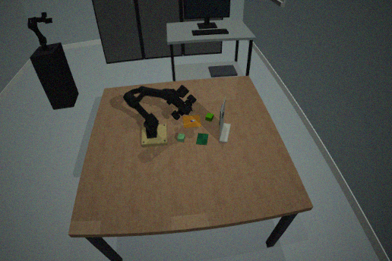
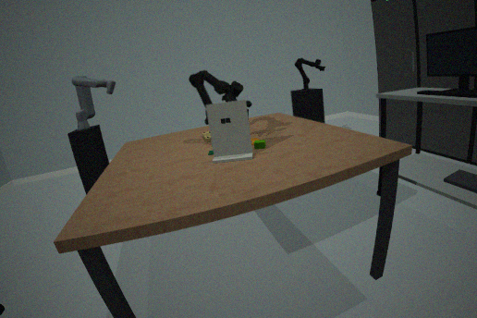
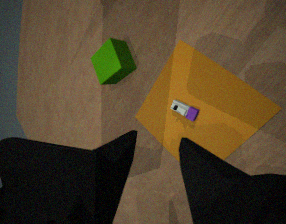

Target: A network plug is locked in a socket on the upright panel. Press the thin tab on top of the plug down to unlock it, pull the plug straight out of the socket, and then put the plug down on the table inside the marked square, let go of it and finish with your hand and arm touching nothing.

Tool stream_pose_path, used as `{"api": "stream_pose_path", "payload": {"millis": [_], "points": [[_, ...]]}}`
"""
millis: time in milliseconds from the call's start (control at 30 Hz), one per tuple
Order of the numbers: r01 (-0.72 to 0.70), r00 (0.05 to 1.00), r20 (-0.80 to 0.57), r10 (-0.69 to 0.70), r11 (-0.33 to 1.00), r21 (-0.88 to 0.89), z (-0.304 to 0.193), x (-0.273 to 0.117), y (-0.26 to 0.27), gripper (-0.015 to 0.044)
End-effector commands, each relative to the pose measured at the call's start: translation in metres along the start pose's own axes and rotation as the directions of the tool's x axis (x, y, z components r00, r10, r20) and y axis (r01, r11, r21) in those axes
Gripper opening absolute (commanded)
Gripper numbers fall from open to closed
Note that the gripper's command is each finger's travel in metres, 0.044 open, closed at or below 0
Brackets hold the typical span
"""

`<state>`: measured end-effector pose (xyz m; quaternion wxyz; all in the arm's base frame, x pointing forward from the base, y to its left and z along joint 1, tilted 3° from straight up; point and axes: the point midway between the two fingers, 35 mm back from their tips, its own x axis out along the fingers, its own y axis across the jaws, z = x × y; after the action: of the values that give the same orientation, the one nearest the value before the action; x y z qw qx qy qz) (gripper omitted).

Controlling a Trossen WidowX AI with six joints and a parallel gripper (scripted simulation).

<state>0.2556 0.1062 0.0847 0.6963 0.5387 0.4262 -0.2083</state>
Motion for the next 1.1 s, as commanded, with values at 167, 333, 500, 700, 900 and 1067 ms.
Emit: {"api": "stream_pose_path", "payload": {"millis": [167,333,500,700,900,1067], "points": [[-0.01,1.0,0.004,0.01,1.0,0.006,0.001,-0.015,0.01,0.0156],[-0.01,1.0,0.004,0.01,1.0,0.006,0.001,-0.023,0.014,0.0156],[-0.01,1.0,0.004,0.01,1.0,0.005,0.001,-0.031,0.017,0.0156],[0.0,1.0,0.0,0.0,1.0,0.0,0.0,-0.031,0.015,0.0156],[-0.001,1.0,0.0,0.001,1.0,0.001,0.0,-0.043,0.027,0.0156],[-0.003,1.0,0.001,0.003,1.0,0.001,0.0,-0.055,0.037,0.0156]]}}
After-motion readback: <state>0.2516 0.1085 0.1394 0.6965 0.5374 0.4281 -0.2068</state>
